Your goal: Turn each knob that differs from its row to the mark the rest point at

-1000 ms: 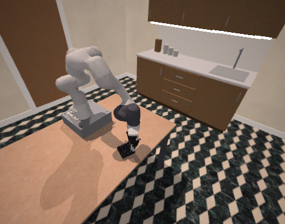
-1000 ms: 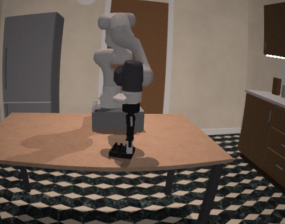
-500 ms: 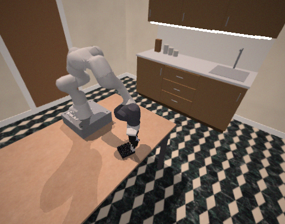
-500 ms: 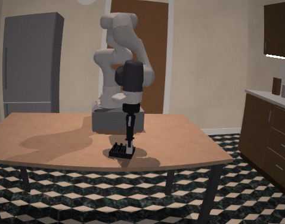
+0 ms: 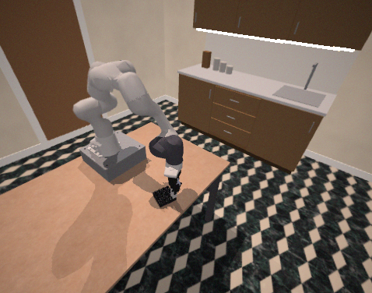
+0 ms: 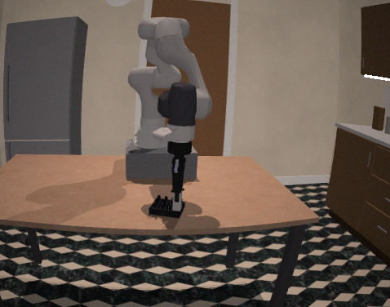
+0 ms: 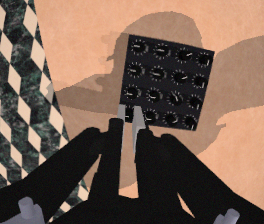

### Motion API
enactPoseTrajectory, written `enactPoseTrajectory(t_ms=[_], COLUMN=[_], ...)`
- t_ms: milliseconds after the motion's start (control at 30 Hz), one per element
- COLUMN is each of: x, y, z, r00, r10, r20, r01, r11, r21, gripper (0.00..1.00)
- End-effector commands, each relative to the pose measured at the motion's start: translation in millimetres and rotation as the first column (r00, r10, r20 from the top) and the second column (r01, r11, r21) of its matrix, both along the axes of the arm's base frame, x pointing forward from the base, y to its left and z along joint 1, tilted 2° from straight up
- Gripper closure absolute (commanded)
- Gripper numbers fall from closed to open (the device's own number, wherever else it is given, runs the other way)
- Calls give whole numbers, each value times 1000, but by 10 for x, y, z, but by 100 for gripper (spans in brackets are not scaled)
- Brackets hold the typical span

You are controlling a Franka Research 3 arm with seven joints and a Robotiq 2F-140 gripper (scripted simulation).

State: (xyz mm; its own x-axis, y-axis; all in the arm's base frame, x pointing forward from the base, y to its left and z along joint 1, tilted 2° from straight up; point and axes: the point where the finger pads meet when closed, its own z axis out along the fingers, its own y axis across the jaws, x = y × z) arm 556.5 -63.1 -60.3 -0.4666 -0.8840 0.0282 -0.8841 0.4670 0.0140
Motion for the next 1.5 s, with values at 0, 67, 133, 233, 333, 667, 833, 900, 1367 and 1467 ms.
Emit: enactPoseTrajectory(t_ms=[0, 67, 133, 233, 333, 667, 833, 900, 1367, 1467], x=[-1, -1, -1, -1, -1, -1, -1, -1, 3, 4], y=[6, 6, 6, 6, 6, 6, 6, 6, 9, 10], z=[3, 3, 3, 3, 3, 3, 3, 3, 191, 220], r00=[1000, 1000, 1000, 1000, 1000, 1000, 1000, 1000, 1000, 1000], r10=[-20, -20, -20, -20, -20, -20, -20, -20, -20, -20], r20=[2, 2, 2, 2, 2, 2, 2, 2, 2, 2], r01=[20, 20, 20, 20, 20, 20, 20, 20, 20, 20], r11=[1000, 1000, 1000, 1000, 1000, 1000, 1000, 1000, 1000, 1000], r21=[1, 1, 1, 1, 1, 1, 1, 1, 1, 1], gripper=[95, 95, 95, 95, 88, 88, 88, 88, 88, 88])
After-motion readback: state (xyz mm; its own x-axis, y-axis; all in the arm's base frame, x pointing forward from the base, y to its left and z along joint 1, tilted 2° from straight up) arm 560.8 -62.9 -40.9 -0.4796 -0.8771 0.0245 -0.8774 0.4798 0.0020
